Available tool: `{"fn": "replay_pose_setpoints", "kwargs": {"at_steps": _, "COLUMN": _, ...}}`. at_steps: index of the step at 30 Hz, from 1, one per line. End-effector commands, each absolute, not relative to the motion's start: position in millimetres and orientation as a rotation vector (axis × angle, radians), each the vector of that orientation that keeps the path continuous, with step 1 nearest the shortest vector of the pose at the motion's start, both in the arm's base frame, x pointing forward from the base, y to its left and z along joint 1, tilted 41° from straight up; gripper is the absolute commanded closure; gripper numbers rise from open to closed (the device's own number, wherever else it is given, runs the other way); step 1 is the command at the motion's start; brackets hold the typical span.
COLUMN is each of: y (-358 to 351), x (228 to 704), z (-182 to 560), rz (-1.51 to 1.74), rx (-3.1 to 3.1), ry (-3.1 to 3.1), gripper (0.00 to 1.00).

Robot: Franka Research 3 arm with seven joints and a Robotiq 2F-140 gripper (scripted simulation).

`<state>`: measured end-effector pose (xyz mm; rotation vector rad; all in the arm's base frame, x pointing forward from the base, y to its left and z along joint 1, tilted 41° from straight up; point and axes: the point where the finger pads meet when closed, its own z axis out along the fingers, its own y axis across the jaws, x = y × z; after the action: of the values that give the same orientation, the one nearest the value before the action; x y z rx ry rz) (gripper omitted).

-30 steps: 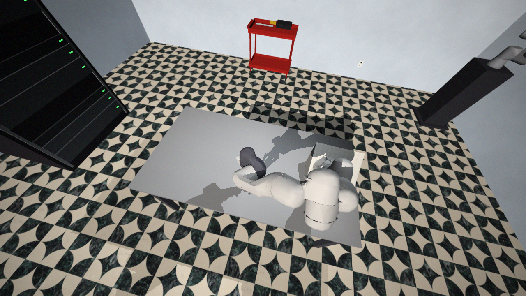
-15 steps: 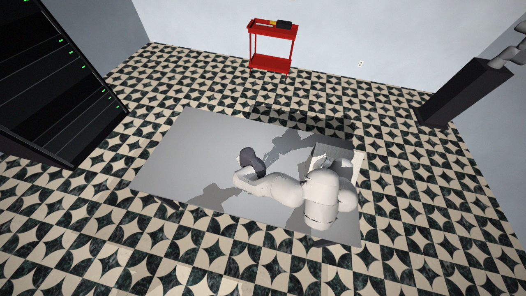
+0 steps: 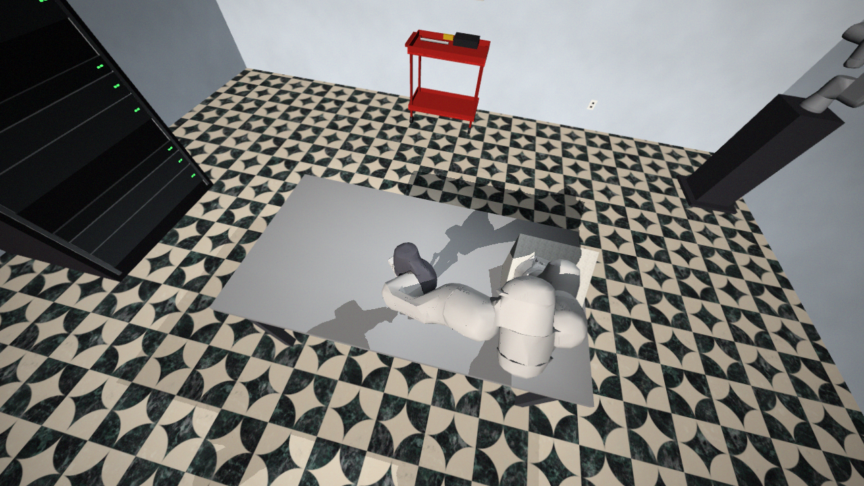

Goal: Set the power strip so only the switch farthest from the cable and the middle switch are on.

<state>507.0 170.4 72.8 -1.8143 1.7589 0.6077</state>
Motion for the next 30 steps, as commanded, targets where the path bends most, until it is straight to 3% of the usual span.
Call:
{"fn": "replay_pose_setpoints", "kwargs": {"at_steps": 1, "y": 173.4, "x": 507.6, "z": 70.7, "rz": 0.603, "rx": -1.822, "ry": 1.750, "gripper": 1.00}}
{"fn": "replay_pose_setpoints", "kwargs": {"at_steps": 30, "y": 168.6, "x": 507.3, "z": 76.3, "rz": 0.603, "rx": -1.822, "ry": 1.750, "gripper": 1.00}}
